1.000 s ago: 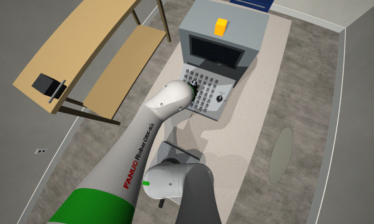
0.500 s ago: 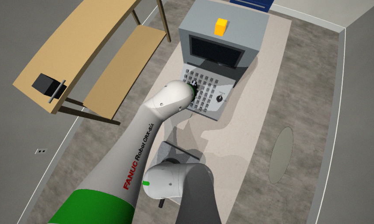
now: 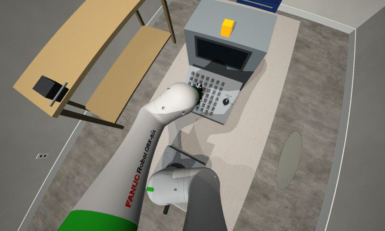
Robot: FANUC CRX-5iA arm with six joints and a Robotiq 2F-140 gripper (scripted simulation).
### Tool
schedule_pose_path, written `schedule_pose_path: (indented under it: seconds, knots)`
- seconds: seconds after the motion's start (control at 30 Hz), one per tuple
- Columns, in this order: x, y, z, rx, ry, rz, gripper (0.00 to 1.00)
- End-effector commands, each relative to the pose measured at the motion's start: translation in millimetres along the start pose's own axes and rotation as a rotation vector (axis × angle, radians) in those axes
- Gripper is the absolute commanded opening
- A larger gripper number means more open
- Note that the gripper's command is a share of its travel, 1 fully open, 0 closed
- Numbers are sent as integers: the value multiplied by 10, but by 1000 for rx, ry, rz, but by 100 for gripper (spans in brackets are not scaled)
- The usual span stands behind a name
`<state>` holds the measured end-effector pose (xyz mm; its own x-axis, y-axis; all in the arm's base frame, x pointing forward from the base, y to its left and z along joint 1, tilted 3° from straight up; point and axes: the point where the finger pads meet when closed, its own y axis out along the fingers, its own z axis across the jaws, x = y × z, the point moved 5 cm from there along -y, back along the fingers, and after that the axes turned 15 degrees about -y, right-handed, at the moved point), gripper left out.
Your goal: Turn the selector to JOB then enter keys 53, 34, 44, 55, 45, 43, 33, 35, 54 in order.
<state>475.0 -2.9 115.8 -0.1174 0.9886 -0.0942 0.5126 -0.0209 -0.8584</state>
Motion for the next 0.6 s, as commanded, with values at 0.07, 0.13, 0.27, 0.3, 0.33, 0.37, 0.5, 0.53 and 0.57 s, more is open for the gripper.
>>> schedule_pose_path:
  seconds: [0.07,0.13,0.27,0.3,0.33,0.37,0.5,0.53,0.57]
  knots:
    - [-2,-84,-1,0,0,1,0]
    - [-2,-115,-1,0,0,1,0]
    - [-2,-158,-1,0,0,1,0]
    - [-2,-165,-1,0,0,1,0]
    - [-2,-170,-1,0,0,1,0]
    - [-2,-174,-1,0,0,1,0]
    - [-2,-177,-1,0,0,1,0]
    - [-2,-178,-1,0,0,0,0]
    - [-2,-178,-1,0,0,0,0]
